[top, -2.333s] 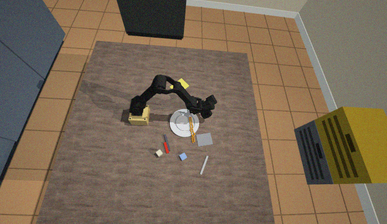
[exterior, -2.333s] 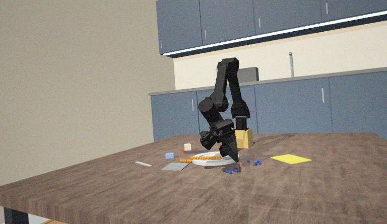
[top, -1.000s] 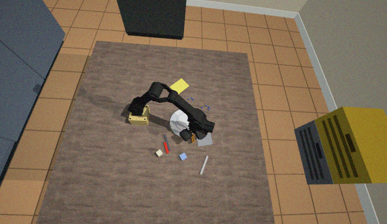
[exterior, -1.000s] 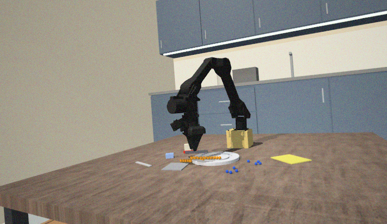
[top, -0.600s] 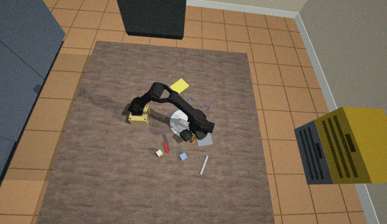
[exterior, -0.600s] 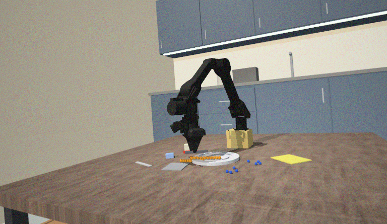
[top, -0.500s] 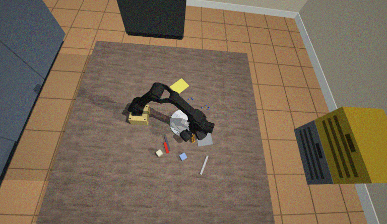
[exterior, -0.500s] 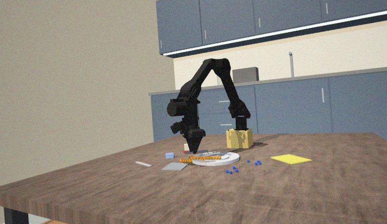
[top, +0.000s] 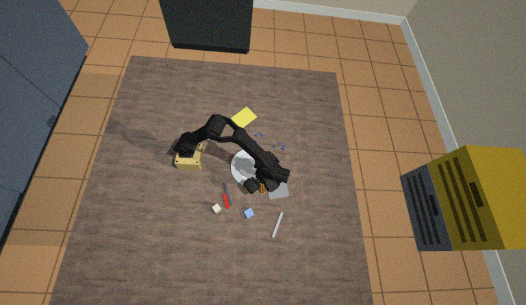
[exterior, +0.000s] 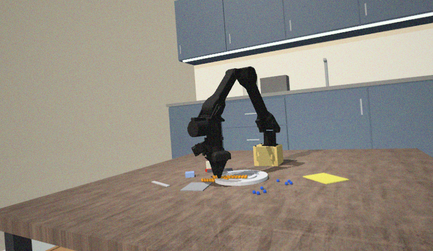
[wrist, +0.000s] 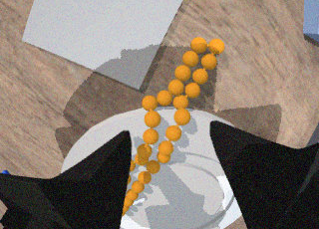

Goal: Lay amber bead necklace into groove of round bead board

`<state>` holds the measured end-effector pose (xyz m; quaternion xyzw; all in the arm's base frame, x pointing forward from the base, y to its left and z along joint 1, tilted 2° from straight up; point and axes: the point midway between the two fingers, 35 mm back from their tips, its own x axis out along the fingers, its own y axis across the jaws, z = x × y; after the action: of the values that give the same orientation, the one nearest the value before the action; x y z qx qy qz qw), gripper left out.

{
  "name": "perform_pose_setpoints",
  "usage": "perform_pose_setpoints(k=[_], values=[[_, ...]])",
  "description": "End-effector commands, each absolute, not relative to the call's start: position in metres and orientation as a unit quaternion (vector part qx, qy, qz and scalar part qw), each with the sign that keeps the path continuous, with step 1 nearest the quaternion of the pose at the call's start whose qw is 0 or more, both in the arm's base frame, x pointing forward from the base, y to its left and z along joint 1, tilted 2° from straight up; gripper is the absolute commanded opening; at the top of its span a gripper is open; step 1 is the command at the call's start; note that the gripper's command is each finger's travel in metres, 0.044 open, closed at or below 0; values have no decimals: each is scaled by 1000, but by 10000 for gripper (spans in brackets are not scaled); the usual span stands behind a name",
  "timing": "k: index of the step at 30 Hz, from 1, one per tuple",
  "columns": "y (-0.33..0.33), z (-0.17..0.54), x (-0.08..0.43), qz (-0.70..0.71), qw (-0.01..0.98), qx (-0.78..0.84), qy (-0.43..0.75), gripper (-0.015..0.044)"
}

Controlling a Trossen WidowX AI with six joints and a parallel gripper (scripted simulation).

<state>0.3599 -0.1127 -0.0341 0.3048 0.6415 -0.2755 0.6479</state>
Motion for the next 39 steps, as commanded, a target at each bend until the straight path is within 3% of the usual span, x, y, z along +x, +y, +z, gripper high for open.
perform_pose_setpoints(k=[1,10,12,39], values=[[-113,-37,358,-277,646,302,644,250],[-113,-35,360,-276,647,305,642,14],[-113,-35,360,-276,647,305,642,0],[-113,-35,360,-276,647,305,642,0]])
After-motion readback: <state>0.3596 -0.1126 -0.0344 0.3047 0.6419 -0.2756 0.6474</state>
